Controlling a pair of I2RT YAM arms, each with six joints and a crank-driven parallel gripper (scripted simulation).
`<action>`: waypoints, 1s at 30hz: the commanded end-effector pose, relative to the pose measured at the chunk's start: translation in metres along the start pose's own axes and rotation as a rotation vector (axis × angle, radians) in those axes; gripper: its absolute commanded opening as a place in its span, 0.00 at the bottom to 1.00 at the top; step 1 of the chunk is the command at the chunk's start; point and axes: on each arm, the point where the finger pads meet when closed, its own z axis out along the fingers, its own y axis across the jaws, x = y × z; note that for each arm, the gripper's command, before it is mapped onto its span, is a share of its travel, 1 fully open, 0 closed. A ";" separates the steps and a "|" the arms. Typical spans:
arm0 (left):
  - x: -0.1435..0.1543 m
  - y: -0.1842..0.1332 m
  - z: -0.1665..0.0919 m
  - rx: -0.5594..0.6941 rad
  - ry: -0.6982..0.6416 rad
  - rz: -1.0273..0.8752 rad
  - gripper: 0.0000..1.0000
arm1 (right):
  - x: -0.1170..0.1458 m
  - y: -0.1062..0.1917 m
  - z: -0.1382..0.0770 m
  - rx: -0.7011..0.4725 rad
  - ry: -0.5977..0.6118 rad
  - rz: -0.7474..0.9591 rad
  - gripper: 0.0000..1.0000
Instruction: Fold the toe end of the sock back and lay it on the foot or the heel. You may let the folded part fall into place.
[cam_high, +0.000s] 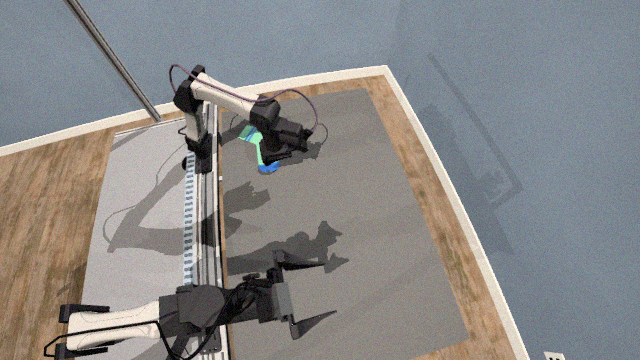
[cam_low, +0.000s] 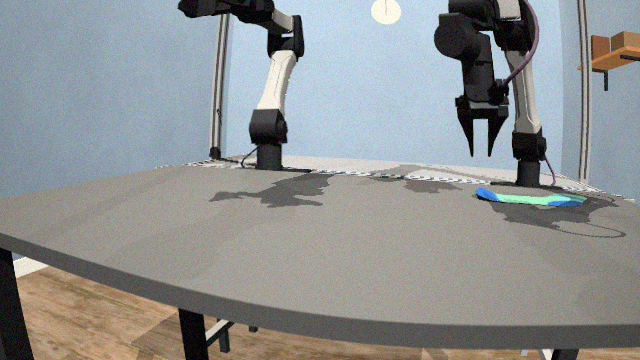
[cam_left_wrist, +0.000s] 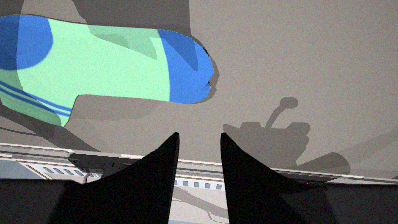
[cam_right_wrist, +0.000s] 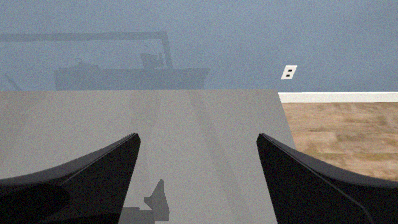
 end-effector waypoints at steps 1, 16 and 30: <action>0.002 0.002 -0.013 0.006 -0.028 0.006 0.34 | -0.007 0.002 -0.001 -0.005 -0.020 -0.002 1.00; -0.008 -0.009 0.062 0.004 -0.044 -0.009 0.34 | -0.007 0.002 -0.001 -0.005 -0.020 -0.002 1.00; -0.003 -0.006 0.055 0.003 -0.030 -0.006 0.34 | -0.007 0.002 -0.001 -0.005 -0.020 -0.002 1.00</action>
